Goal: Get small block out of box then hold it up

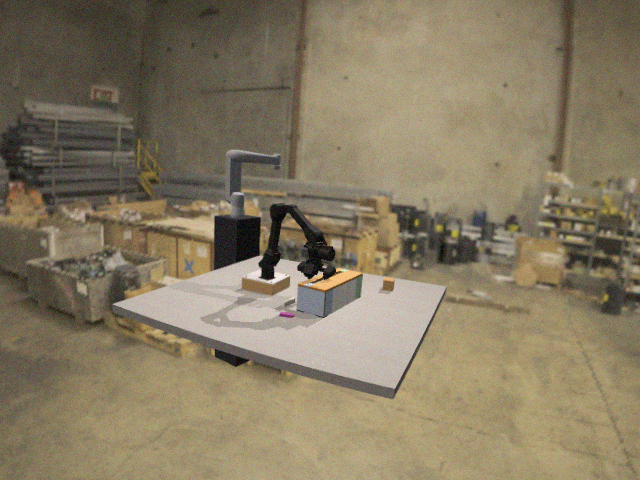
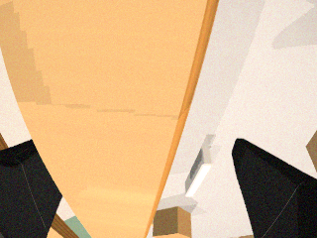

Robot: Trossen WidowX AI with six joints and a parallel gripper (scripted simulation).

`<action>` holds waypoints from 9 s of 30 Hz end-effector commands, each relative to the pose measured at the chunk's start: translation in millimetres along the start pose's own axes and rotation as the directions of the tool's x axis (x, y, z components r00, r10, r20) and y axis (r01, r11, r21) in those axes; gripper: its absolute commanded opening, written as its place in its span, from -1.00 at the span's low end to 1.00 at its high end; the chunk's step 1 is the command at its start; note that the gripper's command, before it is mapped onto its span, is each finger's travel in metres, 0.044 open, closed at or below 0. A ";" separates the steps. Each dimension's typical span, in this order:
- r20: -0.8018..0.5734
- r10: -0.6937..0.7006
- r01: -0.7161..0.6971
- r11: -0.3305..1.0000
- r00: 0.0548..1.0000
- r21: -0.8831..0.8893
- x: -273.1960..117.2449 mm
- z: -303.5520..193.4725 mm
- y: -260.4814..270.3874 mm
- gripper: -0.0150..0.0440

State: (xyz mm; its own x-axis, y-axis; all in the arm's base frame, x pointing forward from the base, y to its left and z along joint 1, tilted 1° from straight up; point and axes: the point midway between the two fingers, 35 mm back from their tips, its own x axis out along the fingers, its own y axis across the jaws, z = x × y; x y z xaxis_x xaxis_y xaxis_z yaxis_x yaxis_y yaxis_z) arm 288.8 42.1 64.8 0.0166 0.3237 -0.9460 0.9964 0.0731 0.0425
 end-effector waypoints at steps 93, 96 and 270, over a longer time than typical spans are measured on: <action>-0.009 0.002 -0.002 1.000 1.000 0.002 13.8 -41.9 1.1 0.86; -0.009 0.002 -0.002 1.000 1.000 0.002 13.8 -41.9 1.1 0.86; 0.285 0.395 -0.307 -0.009 0.873 0.952 92.5 -154.6 -45.0 0.47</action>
State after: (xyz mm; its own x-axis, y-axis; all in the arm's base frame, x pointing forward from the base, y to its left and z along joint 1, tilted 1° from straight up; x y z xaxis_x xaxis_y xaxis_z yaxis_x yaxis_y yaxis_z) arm 232.3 215.2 30.3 0.4328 0.0460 -0.9003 0.0604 -0.9979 -0.0220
